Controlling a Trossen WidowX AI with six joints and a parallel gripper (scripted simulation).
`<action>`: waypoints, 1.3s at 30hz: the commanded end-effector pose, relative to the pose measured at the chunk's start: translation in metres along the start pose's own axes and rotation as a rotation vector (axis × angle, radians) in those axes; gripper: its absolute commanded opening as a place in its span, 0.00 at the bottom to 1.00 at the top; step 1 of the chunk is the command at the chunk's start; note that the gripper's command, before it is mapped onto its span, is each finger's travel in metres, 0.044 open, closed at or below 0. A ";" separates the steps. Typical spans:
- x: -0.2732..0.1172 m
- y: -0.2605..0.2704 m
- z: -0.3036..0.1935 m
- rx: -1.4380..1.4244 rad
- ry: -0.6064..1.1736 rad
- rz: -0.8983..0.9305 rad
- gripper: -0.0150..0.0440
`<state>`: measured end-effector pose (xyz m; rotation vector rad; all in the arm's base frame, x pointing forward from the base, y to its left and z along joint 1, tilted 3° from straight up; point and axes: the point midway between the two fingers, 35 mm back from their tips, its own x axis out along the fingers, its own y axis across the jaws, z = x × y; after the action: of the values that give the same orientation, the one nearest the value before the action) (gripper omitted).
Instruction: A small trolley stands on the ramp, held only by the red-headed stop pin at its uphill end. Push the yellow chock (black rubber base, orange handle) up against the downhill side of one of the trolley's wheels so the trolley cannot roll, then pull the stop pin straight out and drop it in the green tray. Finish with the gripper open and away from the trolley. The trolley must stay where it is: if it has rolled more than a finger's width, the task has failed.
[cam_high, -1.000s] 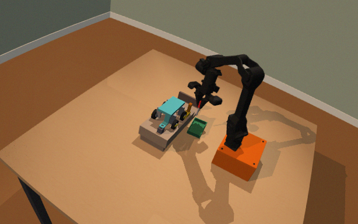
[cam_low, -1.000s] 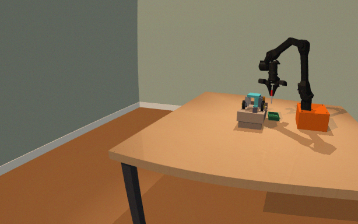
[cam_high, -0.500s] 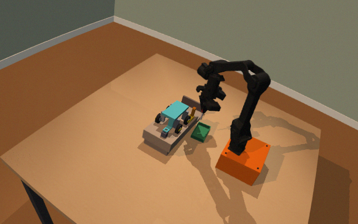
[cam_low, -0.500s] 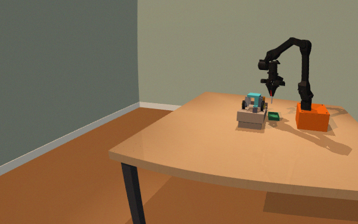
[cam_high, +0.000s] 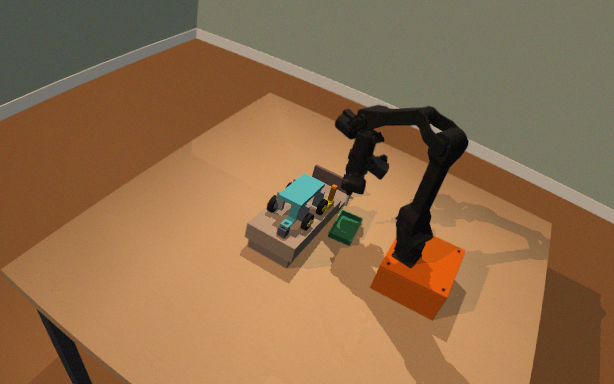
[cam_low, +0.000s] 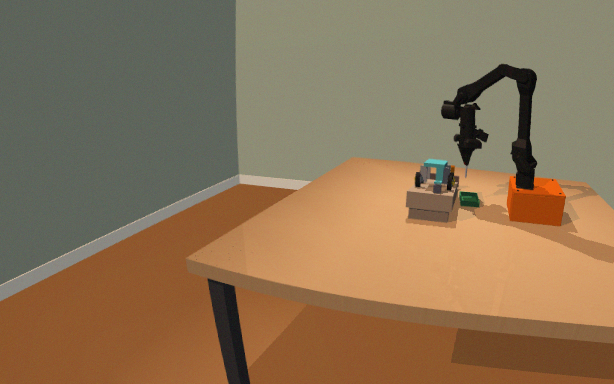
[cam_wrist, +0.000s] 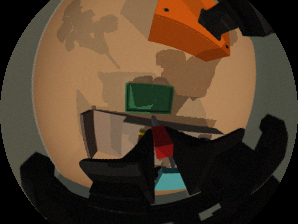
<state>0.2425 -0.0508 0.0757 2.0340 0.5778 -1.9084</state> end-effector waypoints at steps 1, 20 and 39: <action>-0.001 -0.002 0.000 0.123 -0.003 0.030 0.25; 0.018 -0.008 0.020 0.195 -0.008 0.043 0.25; 0.057 0.009 0.023 0.194 -0.020 0.216 0.25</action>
<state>0.2292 -0.0604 0.0288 2.1069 0.1838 -1.9128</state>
